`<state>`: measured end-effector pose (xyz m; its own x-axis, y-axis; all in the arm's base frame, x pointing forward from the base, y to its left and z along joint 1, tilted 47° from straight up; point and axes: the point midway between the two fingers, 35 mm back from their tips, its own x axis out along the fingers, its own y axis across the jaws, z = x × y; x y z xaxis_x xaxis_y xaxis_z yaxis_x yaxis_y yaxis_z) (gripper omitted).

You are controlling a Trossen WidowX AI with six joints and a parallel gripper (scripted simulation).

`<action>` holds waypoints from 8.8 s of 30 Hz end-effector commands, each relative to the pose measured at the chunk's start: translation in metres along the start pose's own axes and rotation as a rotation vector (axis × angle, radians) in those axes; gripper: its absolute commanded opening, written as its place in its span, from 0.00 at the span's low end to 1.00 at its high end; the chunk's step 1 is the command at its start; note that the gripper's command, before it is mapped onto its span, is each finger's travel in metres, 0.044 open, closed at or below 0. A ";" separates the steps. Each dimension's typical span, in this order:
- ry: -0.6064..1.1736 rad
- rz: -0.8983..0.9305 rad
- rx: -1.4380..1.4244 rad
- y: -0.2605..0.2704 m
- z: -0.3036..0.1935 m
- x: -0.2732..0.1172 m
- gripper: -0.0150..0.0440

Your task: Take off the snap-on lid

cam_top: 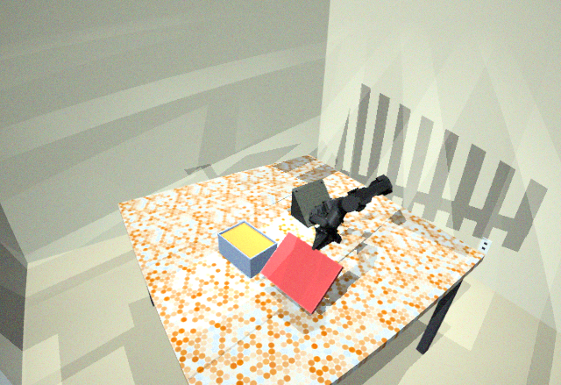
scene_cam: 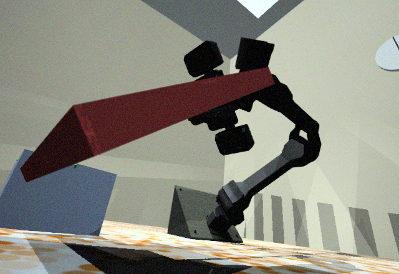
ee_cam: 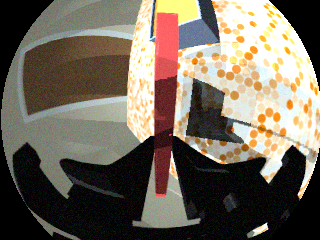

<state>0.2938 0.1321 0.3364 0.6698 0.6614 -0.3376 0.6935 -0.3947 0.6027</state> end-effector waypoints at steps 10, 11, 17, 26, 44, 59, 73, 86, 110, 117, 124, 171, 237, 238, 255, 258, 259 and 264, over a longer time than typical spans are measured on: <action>-0.006 0.013 0.002 -0.006 0.001 0.006 0.25; -0.006 0.013 0.002 -0.006 0.001 0.007 0.25; -0.005 0.014 0.002 -0.010 0.001 0.010 0.25; -0.005 0.014 0.002 -0.015 0.001 0.014 0.25; -0.004 0.015 0.003 -0.026 0.001 0.023 0.25; -0.003 0.015 0.003 -0.035 0.000 0.031 0.25; -0.002 0.016 0.004 -0.043 0.000 0.038 0.25; -0.001 0.016 0.004 -0.051 0.000 0.045 0.25; 0.000 0.017 0.005 -0.065 0.000 0.057 0.25; 0.000 0.017 0.005 -0.070 0.000 0.061 0.25; 0.001 0.017 0.005 -0.074 0.000 0.064 0.25; 0.001 0.017 0.007 -0.093 -0.003 0.058 1.00; -0.005 0.012 0.005 -0.084 -0.005 -0.044 1.00; -0.005 0.012 0.005 -0.083 -0.005 -0.046 1.00; -0.006 0.012 0.005 -0.084 -0.002 -0.045 1.00; -0.006 0.012 0.005 -0.084 -0.002 -0.045 1.00; -0.006 0.012 0.005 -0.084 -0.002 -0.045 1.00; -0.006 0.012 0.005 -0.084 -0.002 -0.045 1.00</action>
<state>0.2051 0.1368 0.3017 0.6805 0.6506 -0.3371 0.6879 -0.4087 0.5998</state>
